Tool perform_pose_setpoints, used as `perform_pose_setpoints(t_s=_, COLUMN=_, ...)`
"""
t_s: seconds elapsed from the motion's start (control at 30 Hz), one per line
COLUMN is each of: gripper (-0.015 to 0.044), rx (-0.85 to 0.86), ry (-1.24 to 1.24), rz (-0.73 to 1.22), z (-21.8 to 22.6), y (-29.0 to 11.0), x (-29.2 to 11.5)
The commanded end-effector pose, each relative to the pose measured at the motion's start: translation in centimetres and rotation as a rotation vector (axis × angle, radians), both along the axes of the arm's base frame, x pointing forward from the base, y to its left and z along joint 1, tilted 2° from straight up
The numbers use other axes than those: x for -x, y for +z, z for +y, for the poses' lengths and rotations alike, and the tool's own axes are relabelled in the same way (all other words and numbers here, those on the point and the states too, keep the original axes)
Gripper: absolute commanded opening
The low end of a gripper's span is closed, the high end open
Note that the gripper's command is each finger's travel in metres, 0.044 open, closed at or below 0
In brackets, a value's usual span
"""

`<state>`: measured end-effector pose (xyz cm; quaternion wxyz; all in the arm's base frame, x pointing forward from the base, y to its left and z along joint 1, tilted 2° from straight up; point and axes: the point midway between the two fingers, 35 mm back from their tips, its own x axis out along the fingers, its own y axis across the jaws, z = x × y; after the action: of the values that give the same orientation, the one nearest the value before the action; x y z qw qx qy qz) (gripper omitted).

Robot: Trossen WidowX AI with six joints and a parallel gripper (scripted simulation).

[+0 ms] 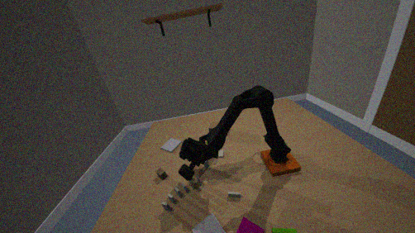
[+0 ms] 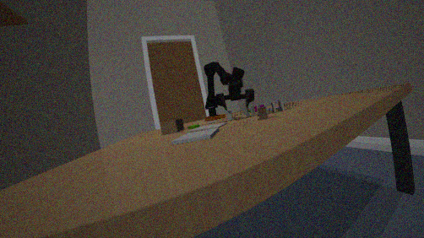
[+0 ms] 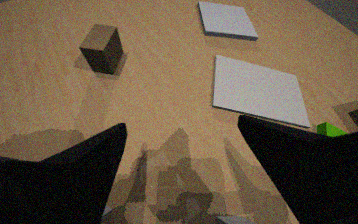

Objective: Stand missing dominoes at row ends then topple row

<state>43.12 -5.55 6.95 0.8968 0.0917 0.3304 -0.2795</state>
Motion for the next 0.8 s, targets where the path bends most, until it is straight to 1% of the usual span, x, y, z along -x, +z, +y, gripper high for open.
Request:
perform_pose_setpoints(t_s=0.0, gripper=0.0440, rx=-0.329, ry=-0.027, rz=0.312, z=-1.3, y=2.9, x=1.4)
perform_pose_setpoints(t_s=0.17, gripper=0.0440, rx=-0.437, ry=-0.053, rz=0.399, z=-1.4, y=4.2, x=2.9)
perform_pose_setpoints(t_s=0.4, gripper=0.0440, rx=-0.558, ry=-0.108, rz=0.568, z=-1.0, y=5.5, x=6.5)
perform_pose_setpoints(t_s=0.53, gripper=0.0440, rx=-0.582, ry=-0.124, rz=0.616, z=-0.8, y=5.7, x=7.6)
perform_pose_setpoints(t_s=0.77, gripper=0.0440, rx=-0.582, ry=-0.124, rz=0.616, z=-0.8, y=5.7, x=7.6)
